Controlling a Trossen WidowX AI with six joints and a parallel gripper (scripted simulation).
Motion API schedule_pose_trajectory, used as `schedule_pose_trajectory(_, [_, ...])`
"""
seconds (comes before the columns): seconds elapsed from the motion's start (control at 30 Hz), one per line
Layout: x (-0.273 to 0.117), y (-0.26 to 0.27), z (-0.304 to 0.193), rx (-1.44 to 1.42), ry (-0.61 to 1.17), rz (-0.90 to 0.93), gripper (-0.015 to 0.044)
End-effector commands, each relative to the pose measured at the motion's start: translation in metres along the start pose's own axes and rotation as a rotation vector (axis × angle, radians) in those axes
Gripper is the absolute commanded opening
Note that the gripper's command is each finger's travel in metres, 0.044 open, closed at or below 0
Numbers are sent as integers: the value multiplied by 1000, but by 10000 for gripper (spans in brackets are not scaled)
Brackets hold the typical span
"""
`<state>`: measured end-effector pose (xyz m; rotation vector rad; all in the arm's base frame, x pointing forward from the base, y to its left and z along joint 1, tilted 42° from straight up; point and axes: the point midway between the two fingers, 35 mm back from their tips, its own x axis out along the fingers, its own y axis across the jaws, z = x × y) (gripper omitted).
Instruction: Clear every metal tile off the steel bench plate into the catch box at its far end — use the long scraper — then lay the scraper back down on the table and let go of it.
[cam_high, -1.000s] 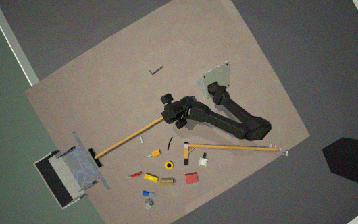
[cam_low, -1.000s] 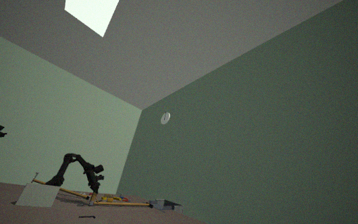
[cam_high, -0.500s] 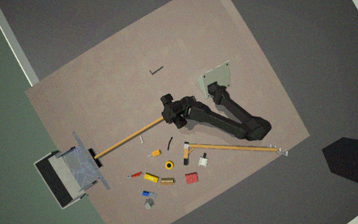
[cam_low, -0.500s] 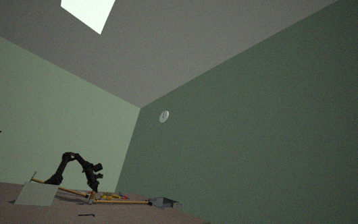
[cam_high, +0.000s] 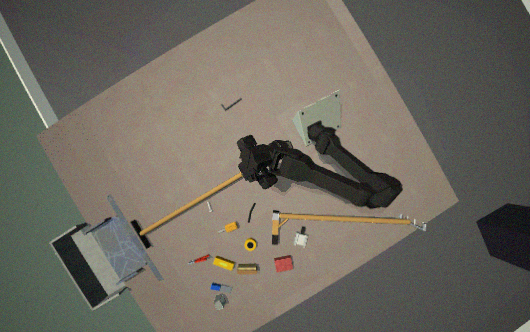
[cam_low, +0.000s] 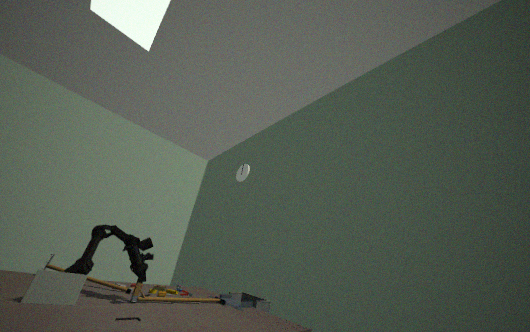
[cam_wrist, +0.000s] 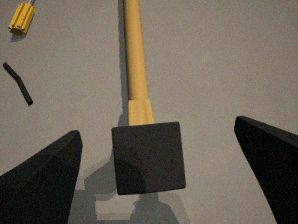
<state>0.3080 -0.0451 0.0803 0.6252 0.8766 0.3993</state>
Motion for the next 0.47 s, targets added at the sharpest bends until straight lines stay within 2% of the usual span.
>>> schedule_pose_trajectory(0.0, [-11,-2,7,-9,-2,-3,440])
schedule_pose_trajectory(0.43, [-48,-6,19,-15,5,-15,440])
